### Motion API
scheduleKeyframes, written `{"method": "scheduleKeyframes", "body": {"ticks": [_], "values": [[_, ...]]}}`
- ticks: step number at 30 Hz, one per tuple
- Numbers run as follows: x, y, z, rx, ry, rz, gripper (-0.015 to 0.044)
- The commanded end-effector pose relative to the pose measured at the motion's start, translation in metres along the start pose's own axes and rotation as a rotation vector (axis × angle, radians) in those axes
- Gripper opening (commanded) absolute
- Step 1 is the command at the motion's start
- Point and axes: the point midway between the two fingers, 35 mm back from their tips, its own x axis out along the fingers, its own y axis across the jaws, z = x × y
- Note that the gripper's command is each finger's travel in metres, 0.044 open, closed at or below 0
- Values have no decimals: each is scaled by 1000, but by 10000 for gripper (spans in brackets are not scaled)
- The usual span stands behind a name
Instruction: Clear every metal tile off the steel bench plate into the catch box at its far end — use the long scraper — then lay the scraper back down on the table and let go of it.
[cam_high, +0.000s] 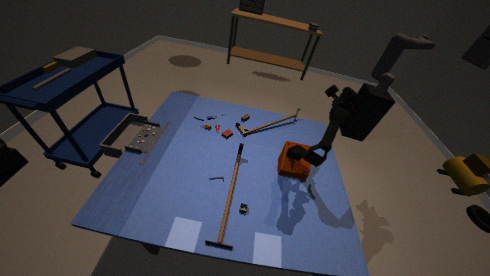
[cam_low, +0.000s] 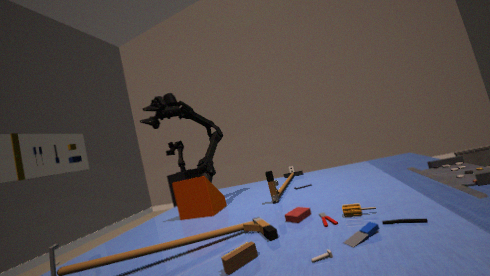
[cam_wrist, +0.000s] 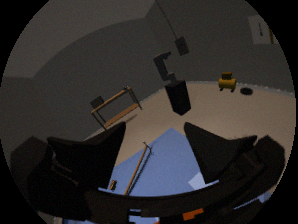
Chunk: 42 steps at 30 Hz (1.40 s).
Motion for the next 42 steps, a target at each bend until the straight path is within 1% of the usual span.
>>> {"method": "scheduleKeyframes", "body": {"ticks": [1,2,42], "values": [[0,0,0,0,0,0,426],[0,1,1,0,0,0,440],[-7,34,73,0,1,0,440]]}}
